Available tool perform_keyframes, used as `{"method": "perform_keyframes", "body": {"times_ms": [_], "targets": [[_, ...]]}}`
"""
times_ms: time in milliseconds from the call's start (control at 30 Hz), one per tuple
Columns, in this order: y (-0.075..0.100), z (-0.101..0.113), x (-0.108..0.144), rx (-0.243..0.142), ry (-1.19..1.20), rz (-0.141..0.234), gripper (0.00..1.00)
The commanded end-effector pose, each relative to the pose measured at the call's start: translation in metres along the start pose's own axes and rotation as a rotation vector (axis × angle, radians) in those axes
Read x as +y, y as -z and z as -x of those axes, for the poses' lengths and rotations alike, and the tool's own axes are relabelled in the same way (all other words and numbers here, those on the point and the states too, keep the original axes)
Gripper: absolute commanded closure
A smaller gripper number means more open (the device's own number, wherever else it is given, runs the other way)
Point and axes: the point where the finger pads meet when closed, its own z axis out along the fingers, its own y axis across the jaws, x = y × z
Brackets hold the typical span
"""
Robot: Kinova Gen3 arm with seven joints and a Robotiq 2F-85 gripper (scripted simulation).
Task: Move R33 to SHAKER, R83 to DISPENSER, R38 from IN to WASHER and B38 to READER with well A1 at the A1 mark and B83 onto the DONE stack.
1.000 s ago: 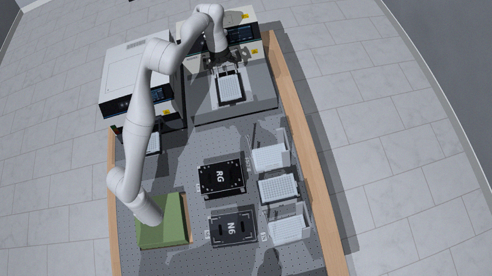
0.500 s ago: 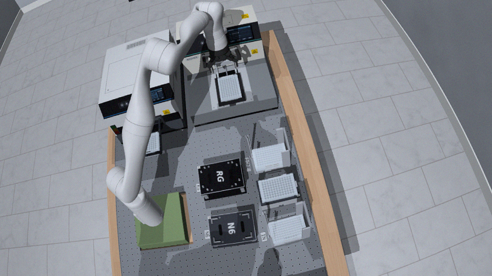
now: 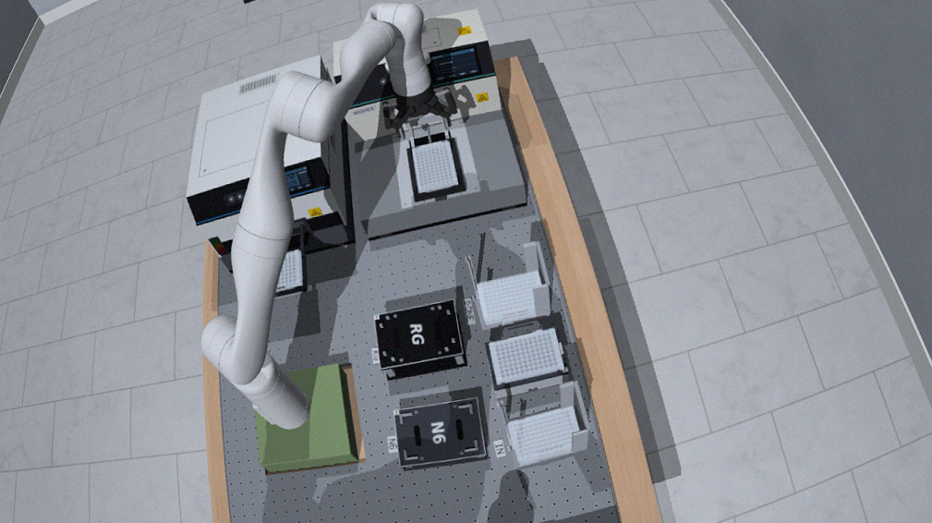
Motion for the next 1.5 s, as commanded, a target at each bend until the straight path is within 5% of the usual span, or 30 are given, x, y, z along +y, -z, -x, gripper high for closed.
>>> {"method": "perform_keyframes", "body": {"times_ms": [0, 700, 1467], "targets": [[0.003, 0.0, 0.001, 0.004, 0.002, 0.002, 0.0], [0.003, 0.0, 0.0, 0.004, 0.002, 0.002, 0.0], [0.004, 0.069, -0.004, 0.012, 0.008, -0.001, 0.0]]}}
